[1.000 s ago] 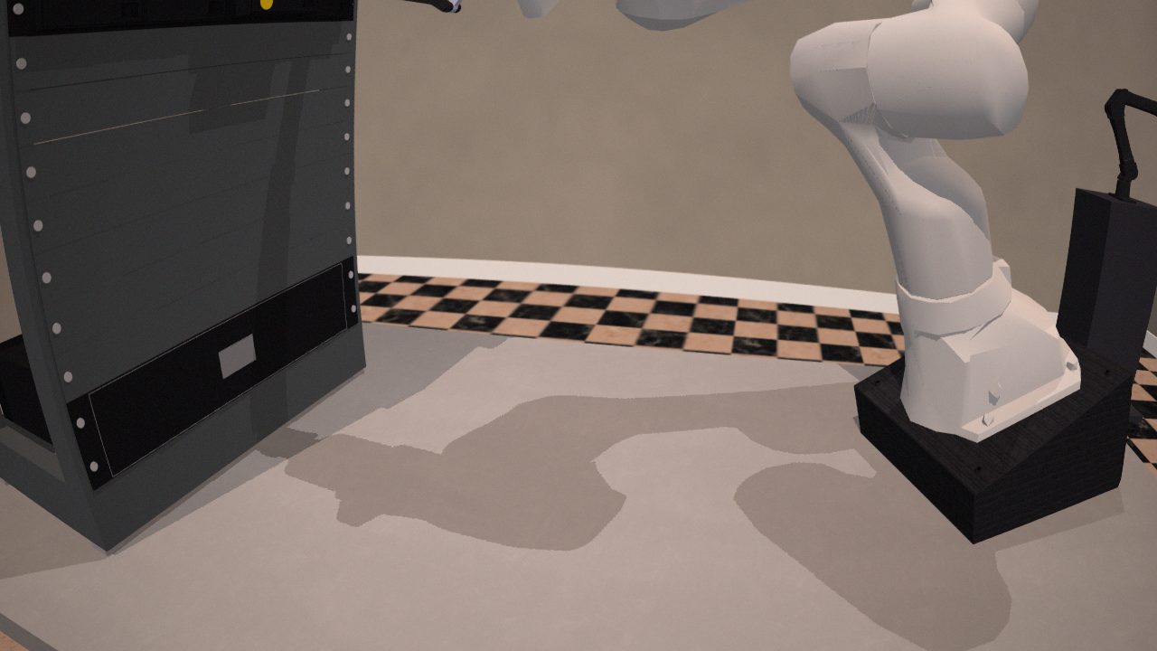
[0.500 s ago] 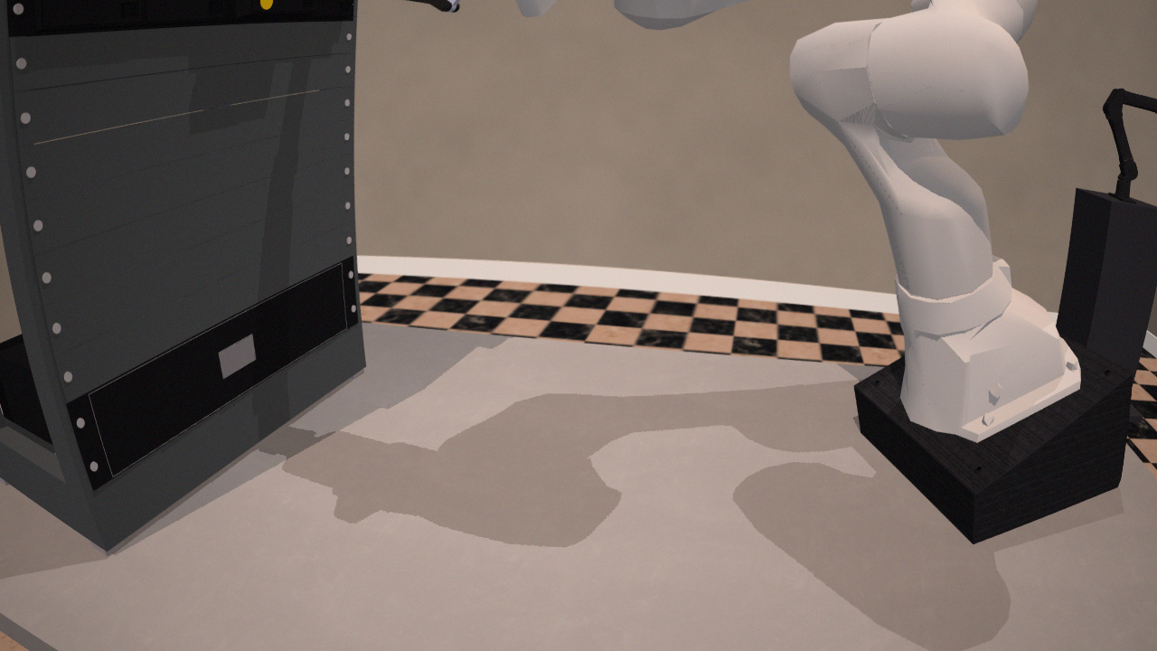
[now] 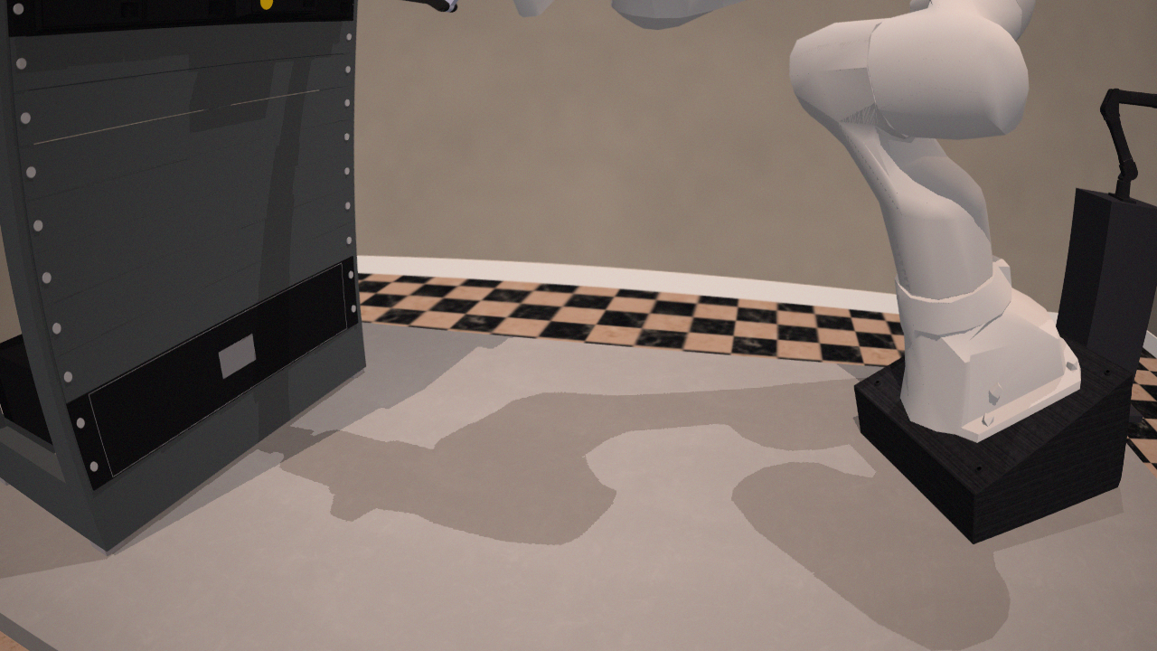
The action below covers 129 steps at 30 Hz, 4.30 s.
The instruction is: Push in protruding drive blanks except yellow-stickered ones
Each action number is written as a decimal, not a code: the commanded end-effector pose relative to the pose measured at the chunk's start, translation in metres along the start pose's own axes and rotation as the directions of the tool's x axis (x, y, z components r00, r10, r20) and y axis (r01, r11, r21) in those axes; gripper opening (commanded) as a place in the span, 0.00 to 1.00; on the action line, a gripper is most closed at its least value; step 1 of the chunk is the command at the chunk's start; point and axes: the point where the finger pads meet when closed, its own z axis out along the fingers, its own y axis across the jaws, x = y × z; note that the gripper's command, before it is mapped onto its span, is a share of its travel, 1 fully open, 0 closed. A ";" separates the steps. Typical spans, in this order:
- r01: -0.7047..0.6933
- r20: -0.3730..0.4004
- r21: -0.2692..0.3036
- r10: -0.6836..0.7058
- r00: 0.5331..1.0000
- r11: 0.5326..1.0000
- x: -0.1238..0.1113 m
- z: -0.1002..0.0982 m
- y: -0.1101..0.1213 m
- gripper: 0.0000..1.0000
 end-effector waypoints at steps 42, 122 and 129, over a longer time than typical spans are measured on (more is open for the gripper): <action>0.003 0.017 -0.012 -0.003 1.000 1.000 -0.007 0.010 0.005 0.00; 0.003 0.017 -0.012 -0.003 1.000 1.000 -0.006 -0.072 0.004 0.00; 0.003 0.017 -0.012 -0.003 1.000 1.000 -0.006 -0.072 0.004 0.00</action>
